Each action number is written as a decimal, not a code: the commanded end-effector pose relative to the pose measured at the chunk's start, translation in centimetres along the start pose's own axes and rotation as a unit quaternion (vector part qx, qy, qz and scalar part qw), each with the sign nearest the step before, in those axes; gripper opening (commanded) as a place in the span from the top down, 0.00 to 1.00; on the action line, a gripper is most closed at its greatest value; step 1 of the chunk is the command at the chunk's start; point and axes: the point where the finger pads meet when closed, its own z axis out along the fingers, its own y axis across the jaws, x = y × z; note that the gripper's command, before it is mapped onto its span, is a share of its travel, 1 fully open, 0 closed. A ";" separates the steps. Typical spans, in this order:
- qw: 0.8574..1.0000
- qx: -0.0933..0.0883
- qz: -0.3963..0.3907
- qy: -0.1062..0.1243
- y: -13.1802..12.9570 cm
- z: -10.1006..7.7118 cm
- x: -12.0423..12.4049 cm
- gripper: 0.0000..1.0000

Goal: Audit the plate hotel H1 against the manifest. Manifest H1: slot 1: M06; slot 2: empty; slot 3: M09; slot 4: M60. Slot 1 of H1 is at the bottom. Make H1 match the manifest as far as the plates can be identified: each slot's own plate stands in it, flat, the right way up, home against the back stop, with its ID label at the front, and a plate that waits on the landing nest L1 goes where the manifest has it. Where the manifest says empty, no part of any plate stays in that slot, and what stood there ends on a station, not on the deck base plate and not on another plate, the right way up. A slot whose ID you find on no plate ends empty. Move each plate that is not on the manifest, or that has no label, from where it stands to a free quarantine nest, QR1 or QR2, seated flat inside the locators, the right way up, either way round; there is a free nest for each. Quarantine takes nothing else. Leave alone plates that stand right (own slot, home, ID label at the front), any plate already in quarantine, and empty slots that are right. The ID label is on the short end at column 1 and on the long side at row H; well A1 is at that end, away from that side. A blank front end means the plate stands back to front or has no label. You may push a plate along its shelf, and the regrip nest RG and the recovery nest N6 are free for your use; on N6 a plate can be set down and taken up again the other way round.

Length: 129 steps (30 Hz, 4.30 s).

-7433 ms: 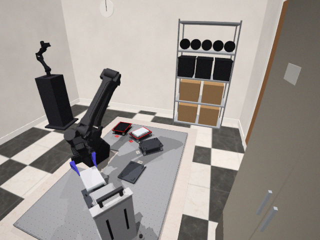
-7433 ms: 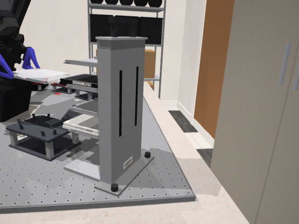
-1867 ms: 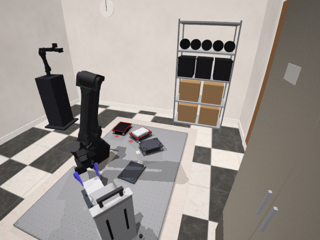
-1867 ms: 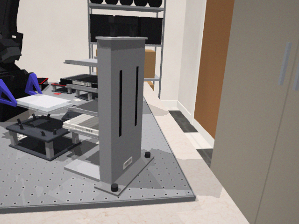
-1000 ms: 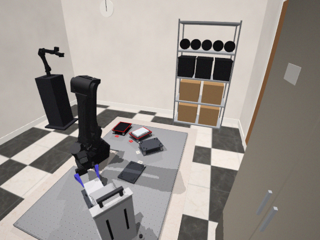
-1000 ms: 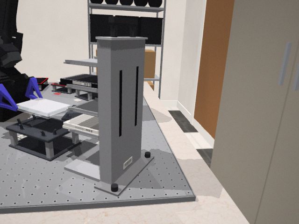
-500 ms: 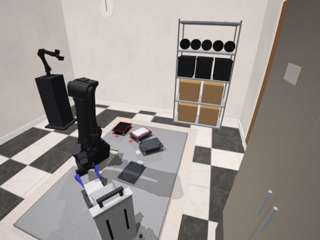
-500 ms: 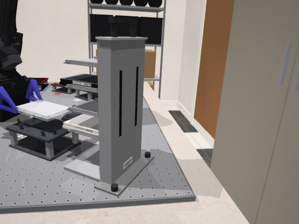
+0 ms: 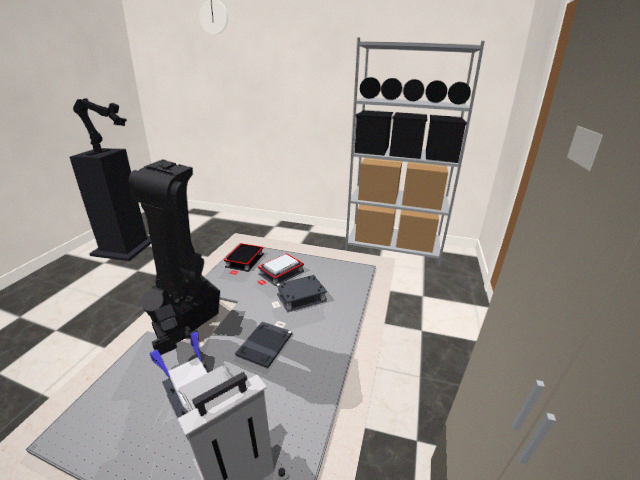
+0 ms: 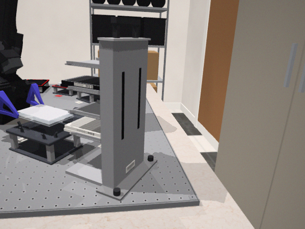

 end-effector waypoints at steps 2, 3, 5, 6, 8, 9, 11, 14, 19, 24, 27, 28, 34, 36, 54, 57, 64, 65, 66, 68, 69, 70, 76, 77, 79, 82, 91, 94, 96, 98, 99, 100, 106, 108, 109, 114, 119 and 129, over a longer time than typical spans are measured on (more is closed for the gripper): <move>1.000 0.002 -0.006 -0.011 -0.3 0.4 -0.5 0.14; 1.000 0.001 -0.007 -0.011 -0.3 0.5 -0.4 0.14; 1.000 0.000 -0.007 -0.011 -0.2 0.5 -0.3 0.14; 1.000 0.000 -0.007 -0.011 -0.2 0.5 -0.3 0.14; 1.000 0.006 -0.008 -0.014 -0.5 0.4 -0.5 0.14; 1.000 0.004 -0.006 -0.011 -0.5 0.5 -0.2 0.14; 1.000 0.002 -0.006 -0.011 -0.3 0.6 -0.2 0.14; 1.000 0.000 -0.006 -0.011 -0.2 0.7 0.0 0.14; 1.000 0.000 -0.006 -0.011 -0.2 0.8 0.2 0.14; 1.000 0.002 -0.006 -0.011 -0.3 0.8 0.3 0.14; 1.000 0.000 -0.006 -0.011 -0.2 1.0 0.5 0.14; 1.000 0.002 -0.006 -0.011 -0.3 0.9 0.5 0.14; 1.000 0.002 -0.006 -0.011 -0.3 1.1 0.8 0.14; 1.000 0.001 -0.006 -0.011 -0.2 1.1 0.9 0.14; 1.000 0.002 -0.005 -0.011 -0.3 1.5 1.6 0.14; 1.000 0.000 -0.003 -0.008 -0.1 1.6 1.8 0.14; 1.000 -0.001 0.004 0.000 -0.1 1.7 2.5 0.14; 1.000 0.000 0.005 0.001 -0.2 1.7 2.6 0.14; 1.000 -0.001 0.005 0.002 -0.1 1.8 2.7 0.14; 1.000 -0.003 0.007 0.004 0.0 1.9 2.9 0.14; 1.000 -0.004 0.008 0.005 0.1 1.9 3.0 0.14; 1.000 -0.004 0.009 0.006 0.1 1.9 3.1 0.14; 1.000 -0.005 0.014 0.010 0.1 2.0 3.4 0.14; 1.000 -0.005 0.015 0.012 0.1 2.0 3.5 0.14; 1.000 -0.005 0.017 0.014 0.1 2.1 3.8 0.07; 1.000 -0.001 0.012 0.013 0.1 1.6 3.5 0.07; 1.000 -0.001 0.012 0.013 0.1 1.6 3.5 0.07; 1.000 -0.001 0.012 0.013 0.1 1.6 3.5 0.00; 1.000 -0.001 0.012 0.013 0.1 1.6 3.5 0.00; 1.000 -0.001 0.012 0.013 0.1 1.6 3.5 0.00; 1.000 -0.001 0.012 0.013 0.1 1.6 3.5 0.00; 1.000 -0.001 0.012 0.013 0.1 1.6 3.5 0.00; 1.000 -0.001 0.012 0.013 0.1 1.6 3.5 0.00; 1.000 -0.002 0.015 0.011 -0.1 1.9 3.5 0.00; 1.000 -0.002 0.015 0.011 -0.1 1.9 3.5 0.00; 1.000 0.006 0.007 -0.002 0.0 0.5 1.9 0.00; 1.000 0.005 -0.005 -0.003 0.0 0.2 1.2 0.00; 1.000 0.006 -0.007 -0.005 -0.2 -0.5 0.1 0.00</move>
